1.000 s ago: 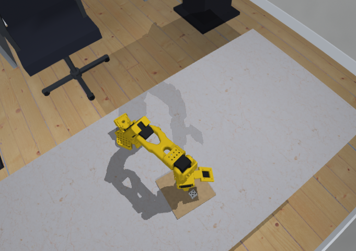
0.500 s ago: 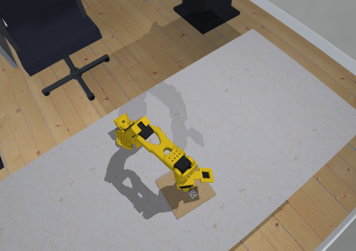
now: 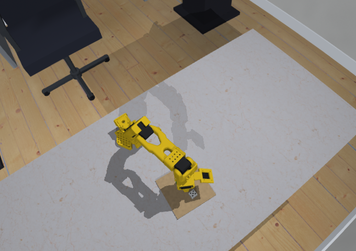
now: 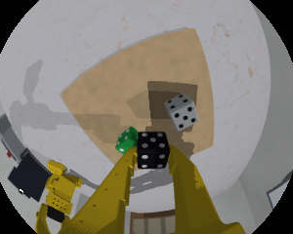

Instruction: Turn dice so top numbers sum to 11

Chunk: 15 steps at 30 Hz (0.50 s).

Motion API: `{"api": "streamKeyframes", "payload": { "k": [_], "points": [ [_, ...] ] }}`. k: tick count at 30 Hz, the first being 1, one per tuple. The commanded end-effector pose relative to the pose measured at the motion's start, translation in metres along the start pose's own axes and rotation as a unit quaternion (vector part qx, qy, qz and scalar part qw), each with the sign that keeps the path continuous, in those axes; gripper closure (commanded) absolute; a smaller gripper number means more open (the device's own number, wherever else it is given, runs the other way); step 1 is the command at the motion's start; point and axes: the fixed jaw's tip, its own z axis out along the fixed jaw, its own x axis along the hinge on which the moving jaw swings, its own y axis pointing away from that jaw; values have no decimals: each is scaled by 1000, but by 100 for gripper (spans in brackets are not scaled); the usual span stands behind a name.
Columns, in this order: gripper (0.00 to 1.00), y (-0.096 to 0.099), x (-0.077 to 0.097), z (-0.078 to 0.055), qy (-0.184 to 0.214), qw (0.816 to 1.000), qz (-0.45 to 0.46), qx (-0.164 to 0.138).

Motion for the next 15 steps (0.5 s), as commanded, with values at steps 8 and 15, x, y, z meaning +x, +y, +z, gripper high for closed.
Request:
{"api": "streamKeyframes", "payload": {
  "k": [8, 15],
  "points": [
    [100, -1, -4, -2, -12, 1000, -5, 13],
    [100, -1, -4, 1, -12, 1000, -5, 13]
  ]
}}
